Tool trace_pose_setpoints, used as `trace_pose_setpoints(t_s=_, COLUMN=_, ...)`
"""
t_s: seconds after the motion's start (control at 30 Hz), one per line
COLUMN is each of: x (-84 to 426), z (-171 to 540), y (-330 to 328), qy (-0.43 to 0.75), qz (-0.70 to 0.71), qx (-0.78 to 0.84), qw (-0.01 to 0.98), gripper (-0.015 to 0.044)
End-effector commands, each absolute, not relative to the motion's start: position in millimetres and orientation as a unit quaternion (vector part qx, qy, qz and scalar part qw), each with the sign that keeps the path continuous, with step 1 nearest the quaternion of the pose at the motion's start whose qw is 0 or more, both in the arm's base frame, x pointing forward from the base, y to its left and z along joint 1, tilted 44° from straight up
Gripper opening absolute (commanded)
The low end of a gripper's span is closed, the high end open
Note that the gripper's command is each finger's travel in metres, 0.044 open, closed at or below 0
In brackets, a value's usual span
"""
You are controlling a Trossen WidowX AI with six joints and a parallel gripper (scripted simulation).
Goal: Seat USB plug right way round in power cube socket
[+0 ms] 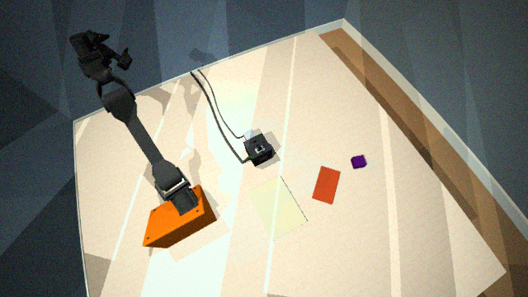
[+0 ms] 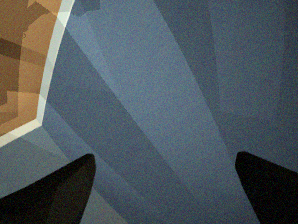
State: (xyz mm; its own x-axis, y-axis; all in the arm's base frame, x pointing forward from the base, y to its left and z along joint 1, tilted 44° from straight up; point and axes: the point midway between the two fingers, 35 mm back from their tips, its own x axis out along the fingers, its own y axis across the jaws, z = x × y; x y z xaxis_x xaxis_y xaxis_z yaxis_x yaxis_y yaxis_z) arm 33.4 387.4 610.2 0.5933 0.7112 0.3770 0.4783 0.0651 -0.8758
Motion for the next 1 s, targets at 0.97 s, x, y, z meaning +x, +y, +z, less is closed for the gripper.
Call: trace_pose_setpoints(t_s=0.97, x=390.2, z=263.5, y=251.8, qy=-0.069, qz=0.420, qx=-0.829, qw=0.363, gripper=0.0440)
